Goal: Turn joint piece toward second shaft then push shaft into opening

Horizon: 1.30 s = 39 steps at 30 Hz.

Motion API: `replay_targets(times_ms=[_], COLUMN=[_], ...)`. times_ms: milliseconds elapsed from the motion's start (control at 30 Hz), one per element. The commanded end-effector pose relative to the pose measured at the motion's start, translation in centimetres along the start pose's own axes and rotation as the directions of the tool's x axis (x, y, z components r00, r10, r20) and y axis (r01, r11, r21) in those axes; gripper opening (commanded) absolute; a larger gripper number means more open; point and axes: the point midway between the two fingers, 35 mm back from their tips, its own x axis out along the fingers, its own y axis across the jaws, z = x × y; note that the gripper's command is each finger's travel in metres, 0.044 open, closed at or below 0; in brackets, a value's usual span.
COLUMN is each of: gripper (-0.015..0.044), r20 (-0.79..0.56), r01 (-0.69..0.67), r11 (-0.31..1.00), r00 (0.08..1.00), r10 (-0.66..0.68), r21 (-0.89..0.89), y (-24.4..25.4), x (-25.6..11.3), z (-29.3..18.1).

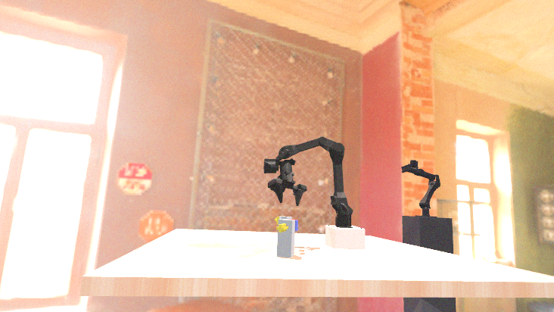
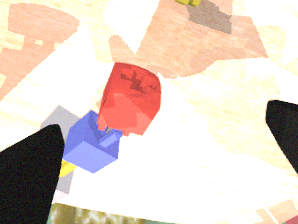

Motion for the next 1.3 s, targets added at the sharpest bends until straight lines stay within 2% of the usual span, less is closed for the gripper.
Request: replay_targets(times_ms=[0,333,733,1000,1267], gripper=[0.044,0.044,0.044,0.044,0.044], r20=[-0.043,-0.112,-0.111,-0.029,0.06], r01=[-0.034,-0.07,-0.071,-0.112,-0.095], r11=[0.987,0.893,0.893,0.968,0.995], r00=[0.998,0.985,0.985,0.992,0.993], r10=[0.041,0.132,0.134,0.121,0.097], r21=[0.155,0.444,0.444,0.224,-0.035], y=[-0.5,-1.5,-1.6,-2.1,-3.1], x=[0.2,0.3,0.3,-0.7,-1.9], z=[0.9,2.6,2.7,5.7,9.0])
